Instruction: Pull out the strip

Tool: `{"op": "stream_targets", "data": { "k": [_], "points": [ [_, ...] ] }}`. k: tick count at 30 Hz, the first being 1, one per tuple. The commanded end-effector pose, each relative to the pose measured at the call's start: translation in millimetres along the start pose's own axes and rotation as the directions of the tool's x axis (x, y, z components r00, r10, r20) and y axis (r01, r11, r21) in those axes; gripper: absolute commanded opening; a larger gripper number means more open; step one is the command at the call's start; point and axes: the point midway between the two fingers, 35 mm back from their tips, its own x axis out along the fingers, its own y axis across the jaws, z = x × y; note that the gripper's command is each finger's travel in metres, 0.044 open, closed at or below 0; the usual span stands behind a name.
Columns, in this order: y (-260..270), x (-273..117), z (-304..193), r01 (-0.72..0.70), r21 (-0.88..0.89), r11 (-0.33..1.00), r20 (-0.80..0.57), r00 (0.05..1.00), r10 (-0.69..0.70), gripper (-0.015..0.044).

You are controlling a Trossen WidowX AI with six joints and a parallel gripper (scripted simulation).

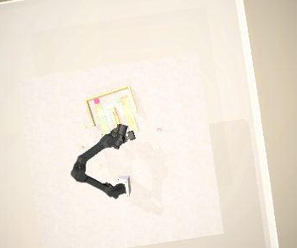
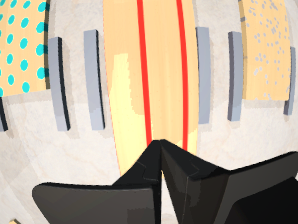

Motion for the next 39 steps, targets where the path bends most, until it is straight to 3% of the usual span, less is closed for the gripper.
{"op": "stream_targets", "data": {
  "k": [1, 39],
  "points": [
    [1, 7, -14, -0.005, 0.009, 1.000, -0.027, 1.000, 0.005, 0.0000],
    [2, 5, -70, -0.005, 0.011, 1.000, -0.029, 1.000, 0.005, 0.0000]
  ]
}}
